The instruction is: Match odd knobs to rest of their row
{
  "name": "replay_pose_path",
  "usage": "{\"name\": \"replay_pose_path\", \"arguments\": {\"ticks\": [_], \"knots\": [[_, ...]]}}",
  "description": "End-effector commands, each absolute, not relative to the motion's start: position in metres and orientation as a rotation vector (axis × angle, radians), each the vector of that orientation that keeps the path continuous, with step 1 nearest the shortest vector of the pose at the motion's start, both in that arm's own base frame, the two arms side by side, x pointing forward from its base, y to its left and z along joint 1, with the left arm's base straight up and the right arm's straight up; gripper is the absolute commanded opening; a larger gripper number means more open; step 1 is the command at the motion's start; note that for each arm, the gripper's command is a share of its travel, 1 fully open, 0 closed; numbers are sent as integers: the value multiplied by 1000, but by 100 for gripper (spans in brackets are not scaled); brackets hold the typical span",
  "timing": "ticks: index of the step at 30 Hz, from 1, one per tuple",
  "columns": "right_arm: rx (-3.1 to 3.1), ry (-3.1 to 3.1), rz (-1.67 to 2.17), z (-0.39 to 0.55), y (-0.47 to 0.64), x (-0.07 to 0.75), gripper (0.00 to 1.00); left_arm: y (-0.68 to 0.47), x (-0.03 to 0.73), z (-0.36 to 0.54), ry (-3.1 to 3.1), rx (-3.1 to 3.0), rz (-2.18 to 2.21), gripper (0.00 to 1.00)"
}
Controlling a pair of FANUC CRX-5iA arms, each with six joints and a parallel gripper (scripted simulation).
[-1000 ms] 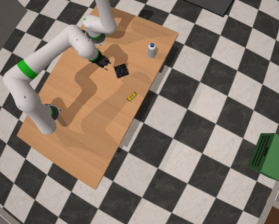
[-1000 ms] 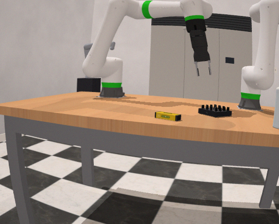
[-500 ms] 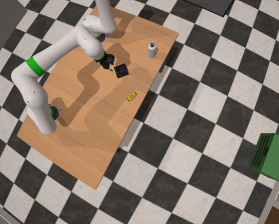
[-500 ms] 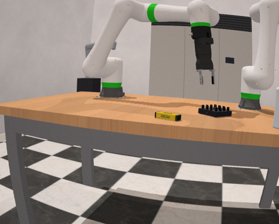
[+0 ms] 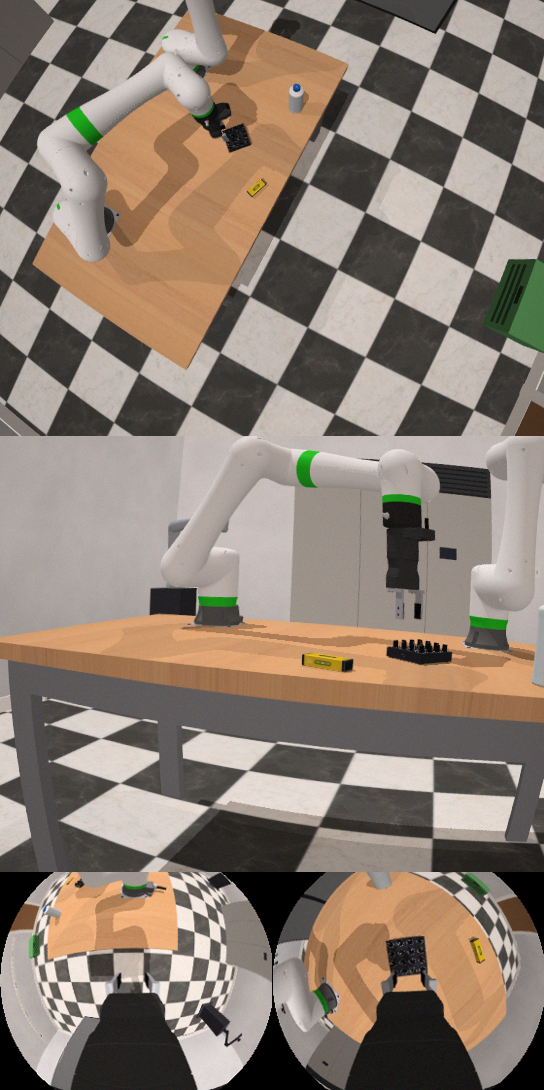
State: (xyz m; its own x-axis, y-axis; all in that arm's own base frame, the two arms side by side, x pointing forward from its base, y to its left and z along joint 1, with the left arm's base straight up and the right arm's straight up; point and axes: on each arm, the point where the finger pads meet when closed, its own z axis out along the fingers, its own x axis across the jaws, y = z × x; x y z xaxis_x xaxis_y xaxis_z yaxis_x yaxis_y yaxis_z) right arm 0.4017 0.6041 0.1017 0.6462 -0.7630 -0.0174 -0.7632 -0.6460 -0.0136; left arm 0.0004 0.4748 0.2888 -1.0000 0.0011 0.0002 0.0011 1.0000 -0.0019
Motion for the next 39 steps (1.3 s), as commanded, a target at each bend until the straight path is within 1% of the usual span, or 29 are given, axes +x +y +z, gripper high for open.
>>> {"name": "replay_pose_path", "arguments": {"ticks": [1, 39], "knots": [[-2923, 1154, -3, 91, 608, 406, 100, 475, 1, 290, -3142, -2, 0, 100], [-2938, 1126, -6, 89, 609, 406, 100, 475, 1, 290, -3142, -2, 0, 100]]}}
